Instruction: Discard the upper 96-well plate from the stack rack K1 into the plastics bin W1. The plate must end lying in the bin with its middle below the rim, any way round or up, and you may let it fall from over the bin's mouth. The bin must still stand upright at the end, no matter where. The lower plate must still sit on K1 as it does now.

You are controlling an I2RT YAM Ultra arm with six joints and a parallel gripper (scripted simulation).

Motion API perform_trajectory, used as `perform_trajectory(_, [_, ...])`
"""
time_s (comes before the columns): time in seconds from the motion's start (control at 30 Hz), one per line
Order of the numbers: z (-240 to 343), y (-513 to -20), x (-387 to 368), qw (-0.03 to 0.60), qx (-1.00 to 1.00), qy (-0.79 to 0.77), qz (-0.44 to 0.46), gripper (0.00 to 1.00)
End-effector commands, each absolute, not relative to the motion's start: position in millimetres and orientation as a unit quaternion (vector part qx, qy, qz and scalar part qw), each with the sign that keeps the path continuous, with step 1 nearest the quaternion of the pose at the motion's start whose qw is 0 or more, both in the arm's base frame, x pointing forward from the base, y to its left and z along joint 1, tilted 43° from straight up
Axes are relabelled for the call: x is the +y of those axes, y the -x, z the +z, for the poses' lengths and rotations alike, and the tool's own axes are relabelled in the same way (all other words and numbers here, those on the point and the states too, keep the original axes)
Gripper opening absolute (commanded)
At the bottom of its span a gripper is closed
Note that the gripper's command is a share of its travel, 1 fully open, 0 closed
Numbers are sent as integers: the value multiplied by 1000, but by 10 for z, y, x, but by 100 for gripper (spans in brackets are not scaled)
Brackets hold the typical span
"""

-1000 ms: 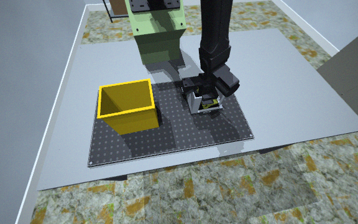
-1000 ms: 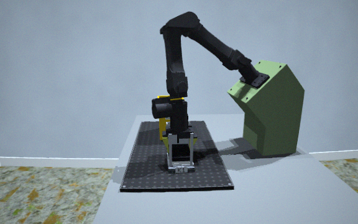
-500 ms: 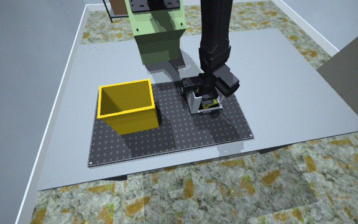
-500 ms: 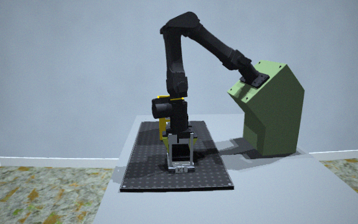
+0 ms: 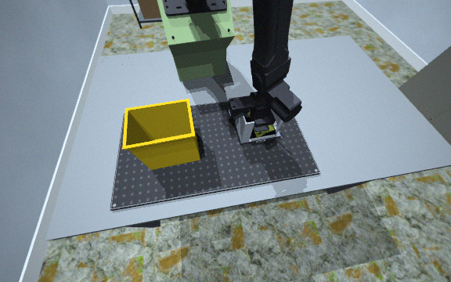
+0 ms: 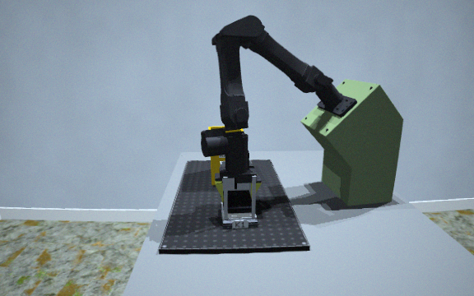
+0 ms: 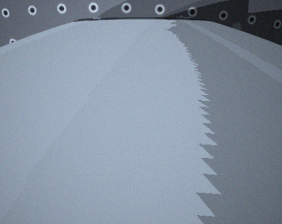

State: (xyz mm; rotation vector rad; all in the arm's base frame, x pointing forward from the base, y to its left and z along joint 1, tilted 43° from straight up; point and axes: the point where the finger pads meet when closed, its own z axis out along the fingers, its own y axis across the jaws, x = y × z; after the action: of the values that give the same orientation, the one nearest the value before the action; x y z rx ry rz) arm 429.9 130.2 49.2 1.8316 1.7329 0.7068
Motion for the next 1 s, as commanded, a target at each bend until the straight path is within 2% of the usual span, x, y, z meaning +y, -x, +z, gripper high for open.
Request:
perform_trajectory(0.0, [508, -4320, 1353, 252, 643, -670, 271, 0])
perform_trajectory(0.97, [605, -4229, 1351, 252, 643, -670, 271, 0])
